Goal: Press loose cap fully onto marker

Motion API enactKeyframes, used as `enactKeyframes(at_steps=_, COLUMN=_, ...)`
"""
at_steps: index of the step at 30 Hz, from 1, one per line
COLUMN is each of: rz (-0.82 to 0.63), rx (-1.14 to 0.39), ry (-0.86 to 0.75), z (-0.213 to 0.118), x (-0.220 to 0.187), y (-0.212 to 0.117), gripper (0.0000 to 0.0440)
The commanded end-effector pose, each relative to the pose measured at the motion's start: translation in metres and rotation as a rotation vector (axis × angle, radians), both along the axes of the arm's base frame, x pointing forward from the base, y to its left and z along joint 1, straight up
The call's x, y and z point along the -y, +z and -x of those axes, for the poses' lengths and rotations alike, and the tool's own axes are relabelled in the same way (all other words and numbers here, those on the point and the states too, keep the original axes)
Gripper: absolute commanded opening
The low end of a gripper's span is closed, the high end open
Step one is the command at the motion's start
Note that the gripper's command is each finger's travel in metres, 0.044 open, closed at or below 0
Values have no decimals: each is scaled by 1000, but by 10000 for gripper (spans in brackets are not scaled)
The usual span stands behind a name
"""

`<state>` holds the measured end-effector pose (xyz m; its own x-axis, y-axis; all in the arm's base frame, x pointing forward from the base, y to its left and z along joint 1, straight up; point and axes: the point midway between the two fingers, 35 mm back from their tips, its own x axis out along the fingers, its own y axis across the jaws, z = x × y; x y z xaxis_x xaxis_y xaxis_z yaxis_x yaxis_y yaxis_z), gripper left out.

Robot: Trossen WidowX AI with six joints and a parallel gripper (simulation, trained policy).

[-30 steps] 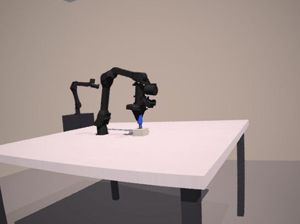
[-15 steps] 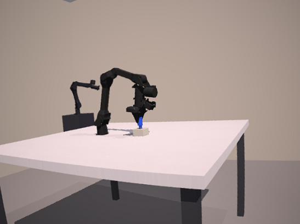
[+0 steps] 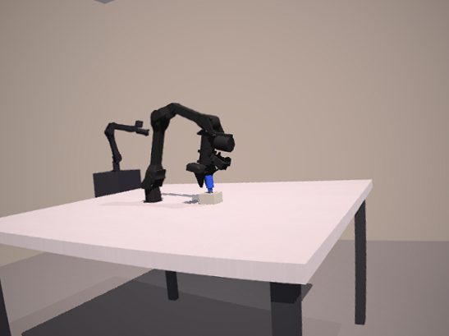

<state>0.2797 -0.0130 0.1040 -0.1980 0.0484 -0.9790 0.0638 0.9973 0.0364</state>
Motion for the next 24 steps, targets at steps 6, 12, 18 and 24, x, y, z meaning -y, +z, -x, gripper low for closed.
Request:
enactKeyframes(at_steps=6, rz=-19, rx=1, ry=12, z=11, x=-2, y=2, gripper=379)
enactKeyframes(at_steps=12, rz=-24, rx=50, ry=11, z=8, x=-2, y=8, gripper=440)
enactKeyframes(at_steps=18, rz=-25, rx=119, ry=8, z=1, x=-2, y=27, gripper=440)
enactKeyframes(at_steps=24, rz=-27, rx=172, ry=14, z=-3, x=0, y=44, gripper=440)
